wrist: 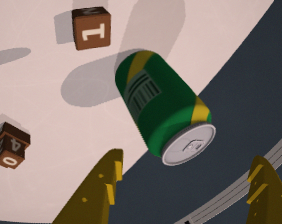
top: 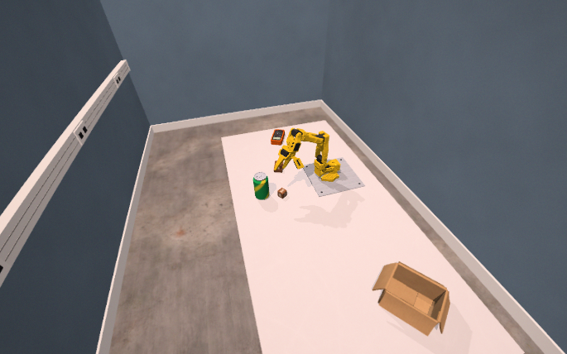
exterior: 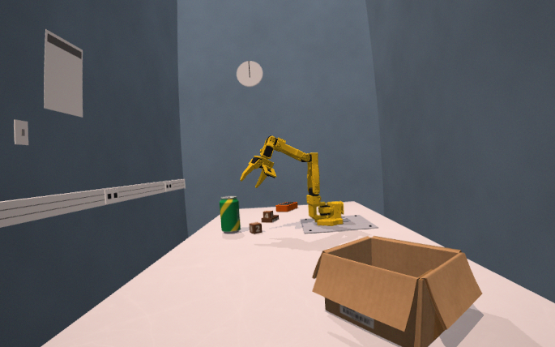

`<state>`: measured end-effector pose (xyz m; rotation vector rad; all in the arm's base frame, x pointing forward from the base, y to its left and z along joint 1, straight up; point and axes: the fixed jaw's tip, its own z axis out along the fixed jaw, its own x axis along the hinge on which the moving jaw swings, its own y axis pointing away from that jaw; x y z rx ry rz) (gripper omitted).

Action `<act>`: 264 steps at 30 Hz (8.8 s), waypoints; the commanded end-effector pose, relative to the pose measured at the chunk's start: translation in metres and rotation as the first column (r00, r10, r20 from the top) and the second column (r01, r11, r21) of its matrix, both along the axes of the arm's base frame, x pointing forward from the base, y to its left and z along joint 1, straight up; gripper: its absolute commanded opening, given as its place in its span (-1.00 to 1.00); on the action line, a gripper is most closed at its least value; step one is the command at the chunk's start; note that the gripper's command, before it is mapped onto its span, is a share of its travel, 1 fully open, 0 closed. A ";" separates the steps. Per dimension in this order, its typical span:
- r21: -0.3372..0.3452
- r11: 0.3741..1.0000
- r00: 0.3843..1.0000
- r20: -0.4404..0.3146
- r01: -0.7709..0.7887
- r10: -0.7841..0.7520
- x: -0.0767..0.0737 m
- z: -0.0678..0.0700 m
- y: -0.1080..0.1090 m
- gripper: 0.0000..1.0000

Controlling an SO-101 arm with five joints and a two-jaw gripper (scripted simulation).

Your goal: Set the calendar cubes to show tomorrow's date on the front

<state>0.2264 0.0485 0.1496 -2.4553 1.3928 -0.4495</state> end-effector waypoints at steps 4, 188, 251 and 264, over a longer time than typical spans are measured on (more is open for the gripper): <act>0.017 1.000 0.996 0.089 0.000 -0.002 -0.003 0.019 -0.003 -0.30; -0.091 0.996 0.913 -0.408 -0.019 -0.020 -0.008 -0.139 -0.004 -0.47; -0.091 0.996 0.913 -0.408 -0.019 -0.020 -0.004 -0.137 -0.002 -1.00; -0.091 0.996 0.913 -0.408 -0.019 -0.020 -0.002 -0.111 -0.002 -1.00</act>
